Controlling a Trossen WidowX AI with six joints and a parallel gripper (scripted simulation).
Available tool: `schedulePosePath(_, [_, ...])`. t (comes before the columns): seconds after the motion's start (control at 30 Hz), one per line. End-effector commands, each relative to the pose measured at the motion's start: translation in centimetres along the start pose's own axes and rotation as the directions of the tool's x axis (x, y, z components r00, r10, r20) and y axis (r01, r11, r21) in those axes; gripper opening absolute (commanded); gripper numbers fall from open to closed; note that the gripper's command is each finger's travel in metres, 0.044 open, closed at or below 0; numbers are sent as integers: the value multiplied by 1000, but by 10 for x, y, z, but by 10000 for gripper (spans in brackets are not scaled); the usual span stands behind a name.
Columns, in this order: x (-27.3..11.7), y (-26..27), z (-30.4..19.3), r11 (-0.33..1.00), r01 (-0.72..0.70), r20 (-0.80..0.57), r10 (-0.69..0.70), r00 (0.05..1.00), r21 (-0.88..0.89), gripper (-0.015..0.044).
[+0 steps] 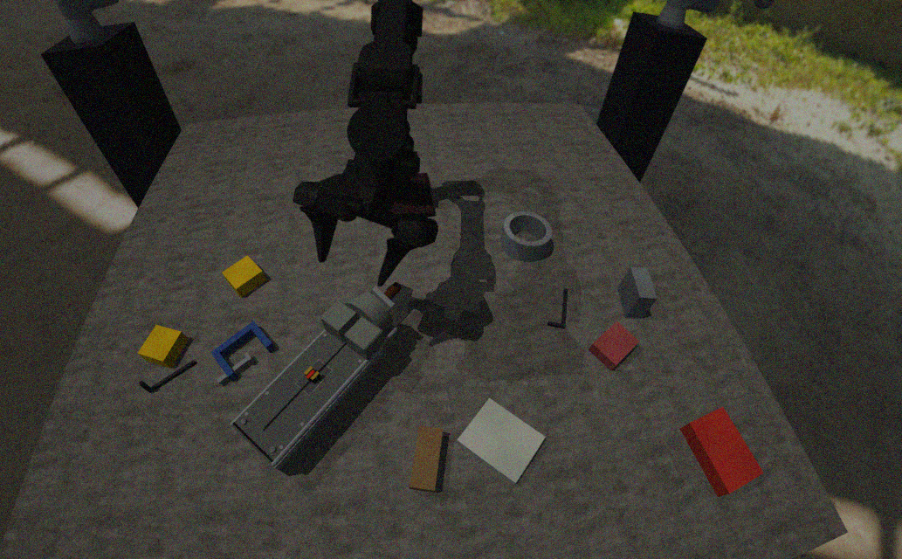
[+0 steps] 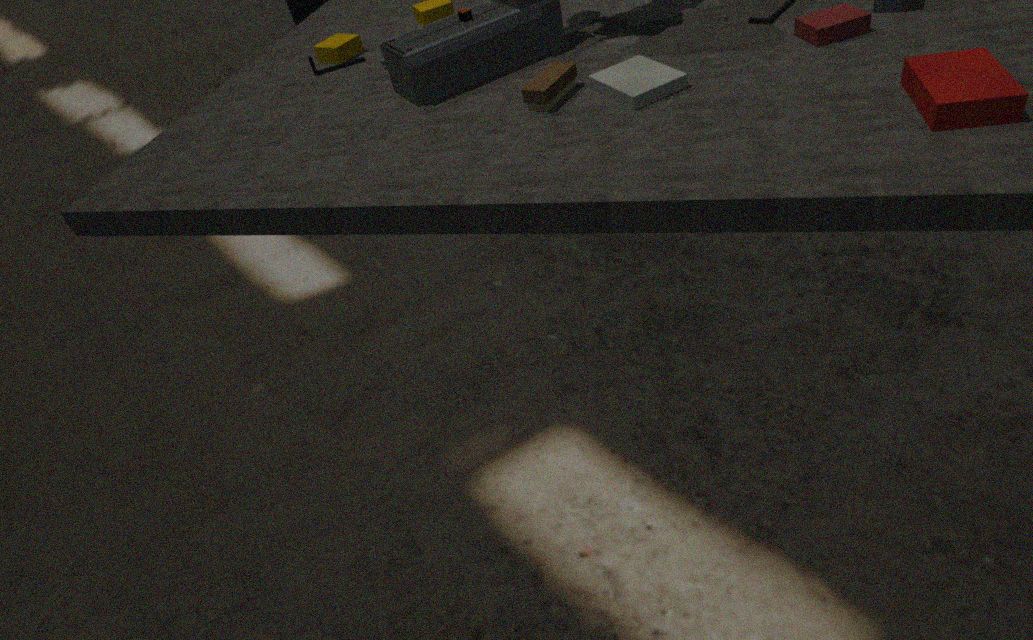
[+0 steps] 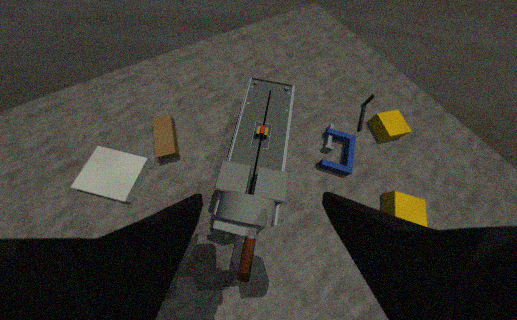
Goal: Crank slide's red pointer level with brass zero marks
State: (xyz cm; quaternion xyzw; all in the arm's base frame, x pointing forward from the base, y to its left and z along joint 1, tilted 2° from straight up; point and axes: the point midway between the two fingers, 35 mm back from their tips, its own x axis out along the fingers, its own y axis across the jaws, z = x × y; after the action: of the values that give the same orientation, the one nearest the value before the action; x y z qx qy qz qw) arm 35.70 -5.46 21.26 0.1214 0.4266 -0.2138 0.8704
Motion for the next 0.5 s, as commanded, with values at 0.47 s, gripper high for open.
schedulePosePath(0.47, [41,-34,52,965,-189,-14,190,982,-182,440])
